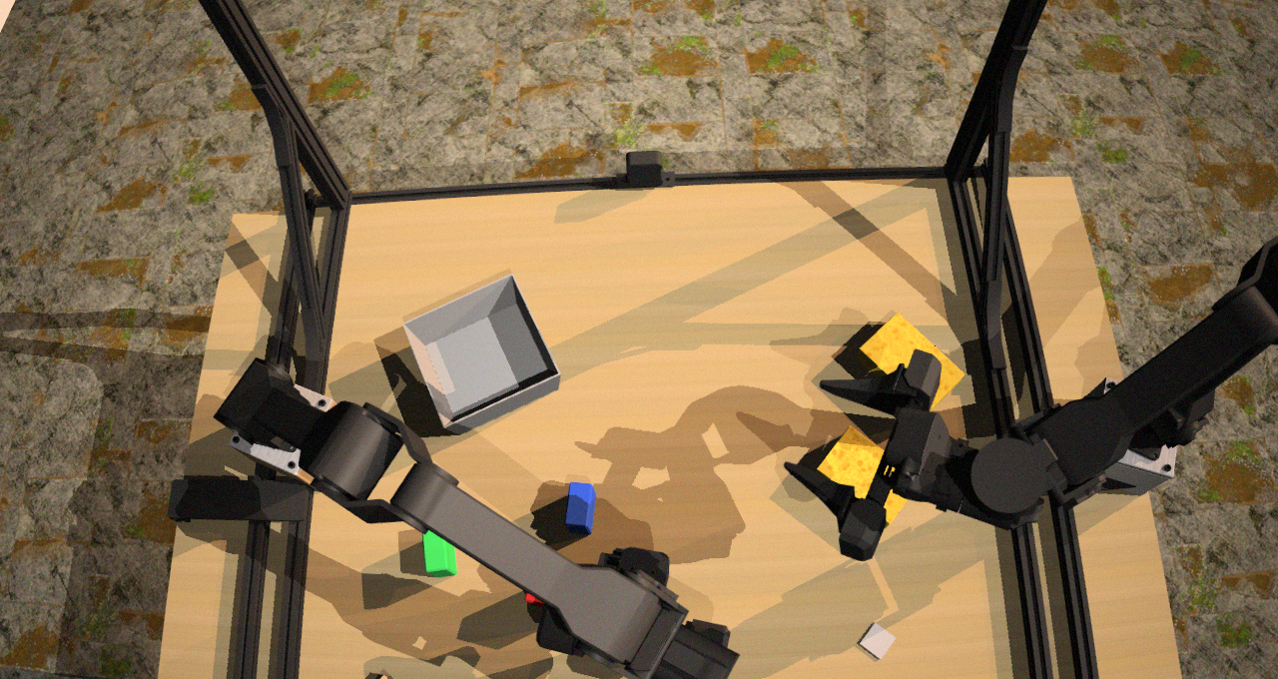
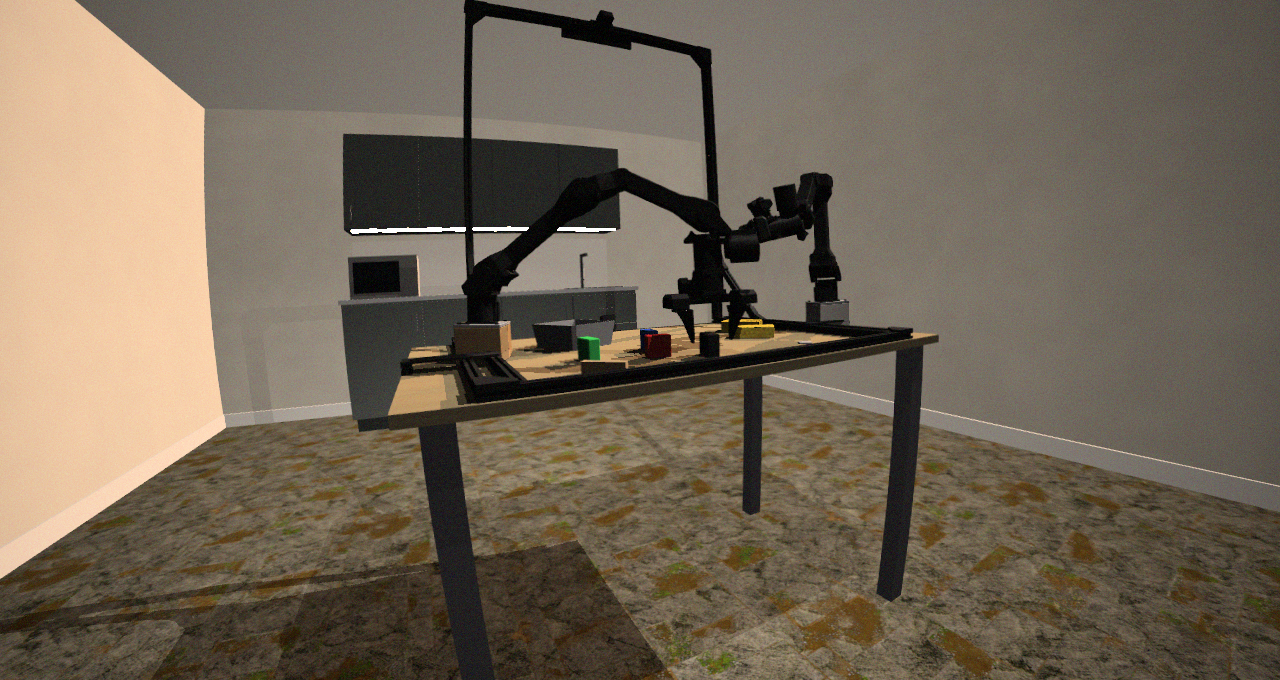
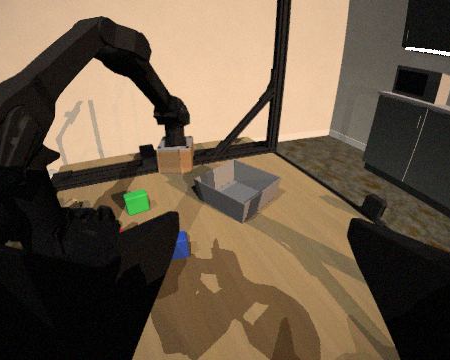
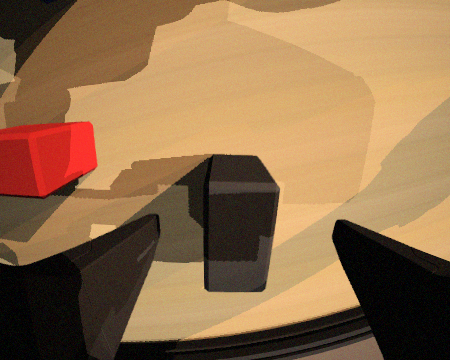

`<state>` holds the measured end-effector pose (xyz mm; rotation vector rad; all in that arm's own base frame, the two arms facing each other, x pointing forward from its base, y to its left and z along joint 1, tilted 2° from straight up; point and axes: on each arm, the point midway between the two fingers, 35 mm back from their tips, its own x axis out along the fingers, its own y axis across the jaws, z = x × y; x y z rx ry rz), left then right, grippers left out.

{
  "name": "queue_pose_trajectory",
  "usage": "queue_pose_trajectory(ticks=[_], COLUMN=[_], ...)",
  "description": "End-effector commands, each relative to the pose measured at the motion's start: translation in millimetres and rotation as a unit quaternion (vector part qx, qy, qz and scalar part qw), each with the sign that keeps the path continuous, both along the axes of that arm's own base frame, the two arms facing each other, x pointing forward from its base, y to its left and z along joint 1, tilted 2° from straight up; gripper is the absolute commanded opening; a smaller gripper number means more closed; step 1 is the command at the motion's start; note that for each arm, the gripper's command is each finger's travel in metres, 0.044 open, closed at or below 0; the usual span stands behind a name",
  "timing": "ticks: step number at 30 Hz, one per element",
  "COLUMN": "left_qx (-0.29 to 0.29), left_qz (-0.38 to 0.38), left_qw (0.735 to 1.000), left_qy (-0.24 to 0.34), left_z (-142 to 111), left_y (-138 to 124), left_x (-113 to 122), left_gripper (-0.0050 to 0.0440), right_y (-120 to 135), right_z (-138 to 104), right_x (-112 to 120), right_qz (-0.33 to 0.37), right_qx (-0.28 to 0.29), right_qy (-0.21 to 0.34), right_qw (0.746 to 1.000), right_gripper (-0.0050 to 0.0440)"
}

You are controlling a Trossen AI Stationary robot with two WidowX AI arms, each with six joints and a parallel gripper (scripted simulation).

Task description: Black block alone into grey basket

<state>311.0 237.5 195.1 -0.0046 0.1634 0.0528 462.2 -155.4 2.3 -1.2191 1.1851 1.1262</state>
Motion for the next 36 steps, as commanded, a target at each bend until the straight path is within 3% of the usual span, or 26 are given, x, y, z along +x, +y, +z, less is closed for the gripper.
queue_pose_trajectory(ticks=[1,15,16,18,26,36], left_qx=[0.003,0.003,0.003,0.003,0.003,0.003], left_qz=[-0.002,-0.002,-0.002,-0.002,-0.002,-0.002], left_qw=[1.000,1.000,1.000,1.000,1.000,1.000], left_qy=[-0.001,-0.001,-0.001,-0.001,-0.001,-0.001], left_z=[0.7,0.7,0.7,0.7,0.7,0.7], left_y=[0.0,0.0,0.0,0.0,0.0,0.0], left_x=[0.3,0.3,0.3,0.3,0.3,0.3], left_gripper=[0.0400,0.0400,0.0400,0.0400,0.0400,0.0400], right_y=[1.1,1.2,1.2,1.2,1.2,1.2], right_z=[-14.8,-22.3,-22.3,-22.3,-22.3,-22.3], right_x=[-3.9,-4.0,-4.0,-4.0,-4.0,-4.0], right_qz=[0.001,0.001,0.001,0.001,0.001,0.001], right_qx=[0.002,0.002,0.002,0.002,0.002,0.002], right_qy=[0.012,0.012,0.012,0.012,0.012,0.012], right_qw=[1.000,1.000,1.000,1.000,1.000,1.000], right_gripper=[0.0400,0.0400,0.0376,0.0376,0.0184,0.0144])
